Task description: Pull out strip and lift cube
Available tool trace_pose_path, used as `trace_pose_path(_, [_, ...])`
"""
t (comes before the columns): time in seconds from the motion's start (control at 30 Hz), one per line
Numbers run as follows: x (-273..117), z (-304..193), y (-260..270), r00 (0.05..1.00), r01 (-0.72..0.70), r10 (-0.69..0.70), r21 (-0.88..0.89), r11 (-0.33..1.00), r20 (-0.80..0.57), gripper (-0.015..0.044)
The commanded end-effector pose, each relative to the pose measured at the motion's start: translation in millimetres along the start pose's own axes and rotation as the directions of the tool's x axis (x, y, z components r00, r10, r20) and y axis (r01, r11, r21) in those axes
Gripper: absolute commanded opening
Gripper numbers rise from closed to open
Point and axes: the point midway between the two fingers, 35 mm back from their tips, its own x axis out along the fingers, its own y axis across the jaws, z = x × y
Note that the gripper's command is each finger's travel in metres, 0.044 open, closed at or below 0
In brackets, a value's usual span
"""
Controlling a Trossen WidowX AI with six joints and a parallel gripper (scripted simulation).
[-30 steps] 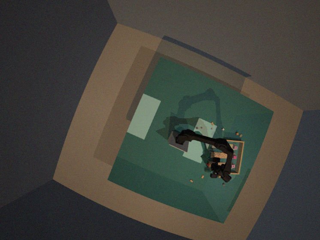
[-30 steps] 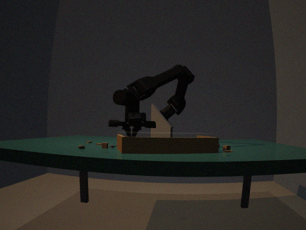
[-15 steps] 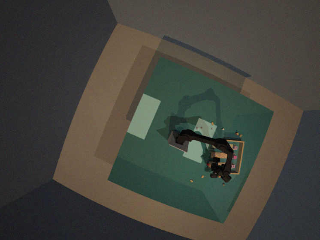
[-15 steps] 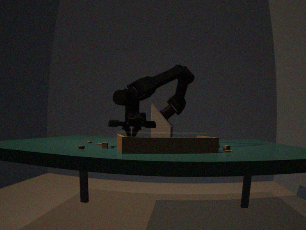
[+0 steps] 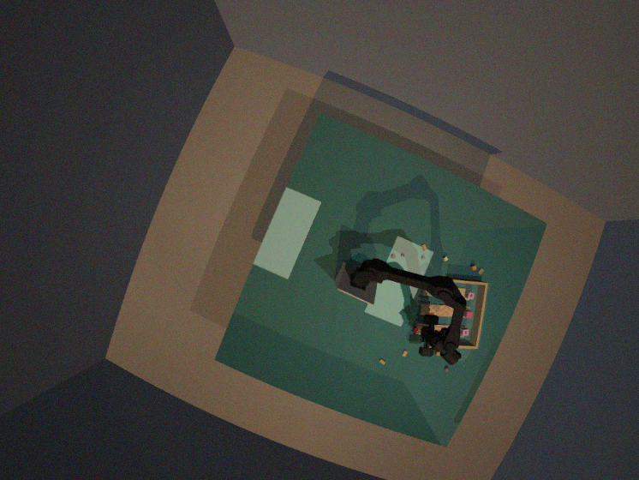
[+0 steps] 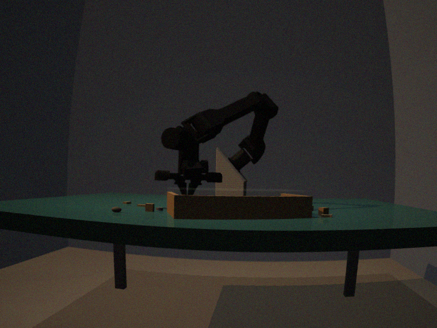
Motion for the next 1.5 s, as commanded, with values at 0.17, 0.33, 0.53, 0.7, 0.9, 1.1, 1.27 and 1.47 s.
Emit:
trace_pose_path(0.17, [5.3, -19.2, -0.1, 1.0, -0.007, 0.007, 0.007, 1.0, -0.015, 0.0])
trace_pose_path(0.33, [5.4, -27.3, -0.2, 1.0, -0.007, 0.007, 0.007, 1.0, -0.016, 0.0])
trace_pose_path(0.53, [5.6, -36.4, -0.3, 1.0, -0.007, 0.007, 0.007, 1.0, -0.016, 0.0])
trace_pose_path(0.7, [5.8, -43.9, -0.4, 1.0, -0.007, 0.007, 0.008, 1.0, -0.016, 0.0])
trace_pose_path(0.9, [6.0, -53.4, -0.4, 1.0, -0.007, 0.007, 0.008, 1.0, -0.016, 0.0])
trace_pose_path(1.1, [6.2, -63.0, -0.4, 1.0, -0.007, 0.007, 0.008, 1.0, -0.017, 0.0])
trace_pose_path(1.27, [6.3, -70.7, -0.4, 1.0, -0.007, 0.007, 0.009, 1.0, -0.017, 0.0])
trace_pose_path(1.47, [6.2, -79.8, -0.4, 1.0, -0.006, 0.007, 0.009, 1.0, -0.017, 0.0])
